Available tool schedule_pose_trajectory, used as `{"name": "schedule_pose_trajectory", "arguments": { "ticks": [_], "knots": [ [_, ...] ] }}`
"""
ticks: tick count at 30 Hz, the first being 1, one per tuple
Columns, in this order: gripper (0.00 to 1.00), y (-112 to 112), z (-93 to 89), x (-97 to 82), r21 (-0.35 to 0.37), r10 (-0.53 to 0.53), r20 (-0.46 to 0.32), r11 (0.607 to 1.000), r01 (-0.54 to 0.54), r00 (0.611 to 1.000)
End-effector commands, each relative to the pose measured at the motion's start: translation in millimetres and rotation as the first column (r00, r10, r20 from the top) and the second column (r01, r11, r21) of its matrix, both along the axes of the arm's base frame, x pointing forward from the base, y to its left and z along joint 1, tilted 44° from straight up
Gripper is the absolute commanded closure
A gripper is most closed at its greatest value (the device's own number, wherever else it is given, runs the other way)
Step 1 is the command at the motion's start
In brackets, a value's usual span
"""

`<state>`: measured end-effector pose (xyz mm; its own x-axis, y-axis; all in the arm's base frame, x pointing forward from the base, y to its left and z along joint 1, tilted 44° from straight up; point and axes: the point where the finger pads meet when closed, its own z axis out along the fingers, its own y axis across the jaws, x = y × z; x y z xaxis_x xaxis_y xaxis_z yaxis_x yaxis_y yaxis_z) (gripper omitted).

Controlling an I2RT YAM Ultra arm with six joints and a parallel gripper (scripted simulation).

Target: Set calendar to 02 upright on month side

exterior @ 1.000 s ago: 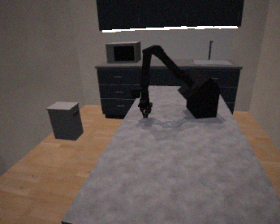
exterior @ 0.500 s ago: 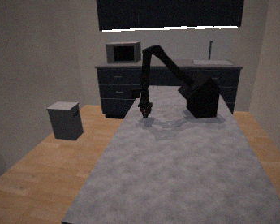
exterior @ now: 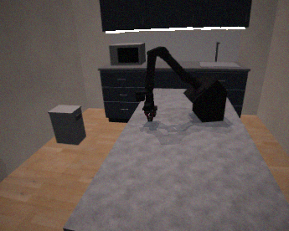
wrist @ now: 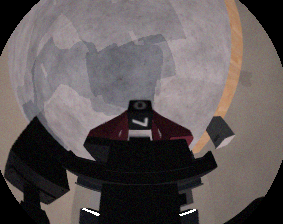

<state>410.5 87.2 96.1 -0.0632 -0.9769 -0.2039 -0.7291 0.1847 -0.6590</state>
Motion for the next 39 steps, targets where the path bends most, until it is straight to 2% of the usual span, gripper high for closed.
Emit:
{"name": "schedule_pose_trajectory", "arguments": {
  "ticks": [1,2,7,11,15,16,31,39],
  "knots": [
    [0.73,1,3.9,1.2,0.008,0.005,0.009,1.000,-0.006,1.000],
    [0.69,1,3.9,1.2,0.008,0.005,0.009,1.000,-0.006,1.000],
    [0.65,1,3.9,1.2,0.008,0.005,0.009,1.000,-0.006,1.000],
    [0.57,1,3.9,1.2,0.008,0.005,0.009,1.000,-0.006,1.000],
    [0.57,1,3.9,1.2,0.008,0.005,0.009,1.000,-0.006,1.000],
    [0.53,1,3.9,1.2,0.008,0.005,0.009,1.000,-0.006,1.000],
    [0.53,1,6.1,-0.8,0.008,0.005,0.009,1.000,-0.006,1.000],
    [0.53,-2,27.0,-20.7,0.008,0.005,0.010,1.000,-0.006,1.000]
  ]
}}
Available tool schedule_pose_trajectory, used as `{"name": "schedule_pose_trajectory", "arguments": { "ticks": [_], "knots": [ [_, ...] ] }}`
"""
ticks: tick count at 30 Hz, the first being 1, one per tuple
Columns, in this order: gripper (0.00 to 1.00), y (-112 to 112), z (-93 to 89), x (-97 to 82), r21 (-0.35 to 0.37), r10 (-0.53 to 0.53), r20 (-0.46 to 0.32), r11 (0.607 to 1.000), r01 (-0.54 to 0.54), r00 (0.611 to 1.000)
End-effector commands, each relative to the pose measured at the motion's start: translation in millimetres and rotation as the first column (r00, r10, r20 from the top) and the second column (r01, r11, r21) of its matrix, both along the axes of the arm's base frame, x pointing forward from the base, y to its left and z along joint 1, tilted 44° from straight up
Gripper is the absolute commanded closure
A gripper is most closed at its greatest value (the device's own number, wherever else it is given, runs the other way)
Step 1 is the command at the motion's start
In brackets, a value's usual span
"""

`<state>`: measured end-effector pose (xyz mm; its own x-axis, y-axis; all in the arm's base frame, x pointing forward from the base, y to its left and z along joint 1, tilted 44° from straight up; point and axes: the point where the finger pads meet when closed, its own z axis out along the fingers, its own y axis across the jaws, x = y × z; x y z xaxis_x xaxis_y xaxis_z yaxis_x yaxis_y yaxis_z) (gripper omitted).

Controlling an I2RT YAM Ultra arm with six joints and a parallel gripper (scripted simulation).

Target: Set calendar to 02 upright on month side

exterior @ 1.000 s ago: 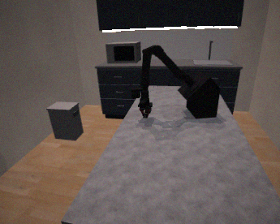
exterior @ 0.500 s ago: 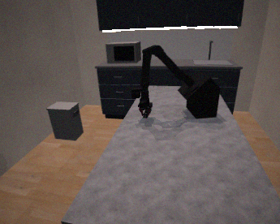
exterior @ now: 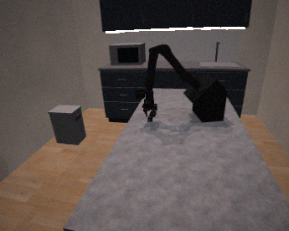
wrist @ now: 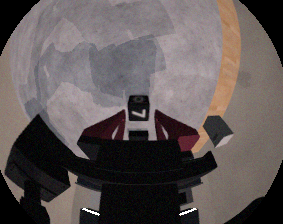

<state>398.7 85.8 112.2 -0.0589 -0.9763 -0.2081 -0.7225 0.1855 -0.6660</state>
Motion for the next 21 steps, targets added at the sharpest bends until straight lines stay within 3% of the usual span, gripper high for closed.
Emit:
{"name": "schedule_pose_trajectory", "arguments": {
  "ticks": [1,7,19,20,21],
  "knots": [
    [0.53,-1,14.7,-12.5,0.004,0.003,-0.001,1.000,-0.003,1.000],
    [0.53,-5,37.9,-34.5,0.004,0.003,-0.001,1.000,-0.003,1.000],
    [0.53,-8,52.8,-48.6,0.004,0.003,-0.001,1.000,-0.003,1.000],
    [0.00,-8,52.8,-48.6,0.004,0.003,-0.001,1.000,-0.003,1.000],
    [0.00,-8,52.8,-48.6,0.004,0.003,-0.001,1.000,-0.003,1.000]
  ]
}}
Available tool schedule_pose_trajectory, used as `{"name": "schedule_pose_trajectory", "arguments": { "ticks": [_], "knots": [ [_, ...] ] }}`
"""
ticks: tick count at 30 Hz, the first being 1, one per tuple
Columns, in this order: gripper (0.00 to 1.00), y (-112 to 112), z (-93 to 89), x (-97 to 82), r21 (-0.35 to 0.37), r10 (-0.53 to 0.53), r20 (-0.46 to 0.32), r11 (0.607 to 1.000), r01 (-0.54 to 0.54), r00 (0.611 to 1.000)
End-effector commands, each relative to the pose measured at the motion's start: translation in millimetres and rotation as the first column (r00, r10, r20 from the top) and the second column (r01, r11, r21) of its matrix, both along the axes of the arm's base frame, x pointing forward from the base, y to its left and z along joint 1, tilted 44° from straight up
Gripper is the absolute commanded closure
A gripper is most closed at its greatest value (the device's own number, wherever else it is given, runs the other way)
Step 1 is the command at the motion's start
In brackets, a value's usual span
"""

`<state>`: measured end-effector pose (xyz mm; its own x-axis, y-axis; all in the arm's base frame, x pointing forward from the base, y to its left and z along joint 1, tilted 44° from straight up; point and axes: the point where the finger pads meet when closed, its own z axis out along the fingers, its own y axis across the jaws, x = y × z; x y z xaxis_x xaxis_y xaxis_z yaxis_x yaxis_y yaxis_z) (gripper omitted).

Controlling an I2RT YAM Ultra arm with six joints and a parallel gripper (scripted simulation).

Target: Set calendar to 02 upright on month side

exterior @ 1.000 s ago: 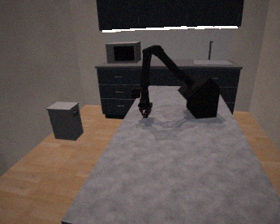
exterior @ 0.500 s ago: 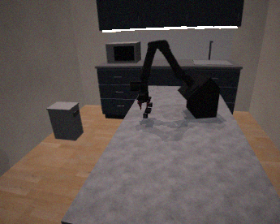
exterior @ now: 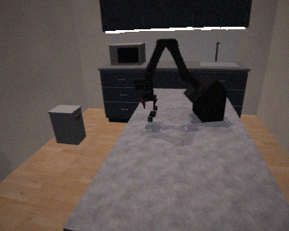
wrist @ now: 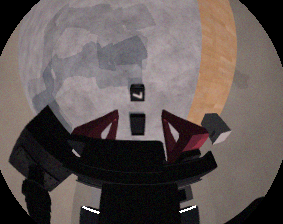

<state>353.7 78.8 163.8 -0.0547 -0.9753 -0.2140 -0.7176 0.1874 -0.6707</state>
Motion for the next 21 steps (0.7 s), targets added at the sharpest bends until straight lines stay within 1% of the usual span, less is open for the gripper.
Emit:
{"name": "schedule_pose_trajectory", "arguments": {
  "ticks": [1,21],
  "knots": [
    [0.00,-0.5,1.2,-3.6,-0.001,0.001,-0.009,1.000,-0.001,1.000],
    [0.00,-1.1,1.0,-3.4,0.002,-0.003,-0.010,1.000,0.003,1.000]
  ]
}}
